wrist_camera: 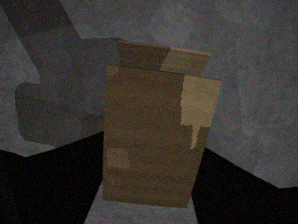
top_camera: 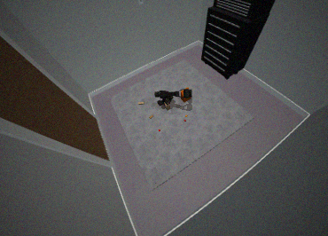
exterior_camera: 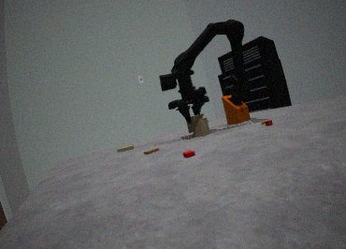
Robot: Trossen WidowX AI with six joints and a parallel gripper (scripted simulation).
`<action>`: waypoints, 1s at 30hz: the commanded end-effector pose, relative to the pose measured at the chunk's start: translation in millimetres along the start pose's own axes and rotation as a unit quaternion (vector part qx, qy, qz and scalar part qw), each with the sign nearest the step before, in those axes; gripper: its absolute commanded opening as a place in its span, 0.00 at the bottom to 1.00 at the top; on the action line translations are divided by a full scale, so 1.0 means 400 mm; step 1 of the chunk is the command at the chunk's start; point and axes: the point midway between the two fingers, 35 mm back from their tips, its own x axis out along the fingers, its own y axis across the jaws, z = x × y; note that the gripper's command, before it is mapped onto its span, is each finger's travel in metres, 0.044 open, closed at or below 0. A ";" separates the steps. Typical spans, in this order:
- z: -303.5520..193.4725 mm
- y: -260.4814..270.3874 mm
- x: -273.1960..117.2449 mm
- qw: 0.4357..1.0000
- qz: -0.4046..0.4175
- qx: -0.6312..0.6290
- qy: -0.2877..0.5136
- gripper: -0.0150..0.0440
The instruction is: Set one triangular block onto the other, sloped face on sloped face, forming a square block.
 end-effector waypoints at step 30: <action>0.020 0.000 0.040 1.000 -0.003 0.001 -0.002 0.25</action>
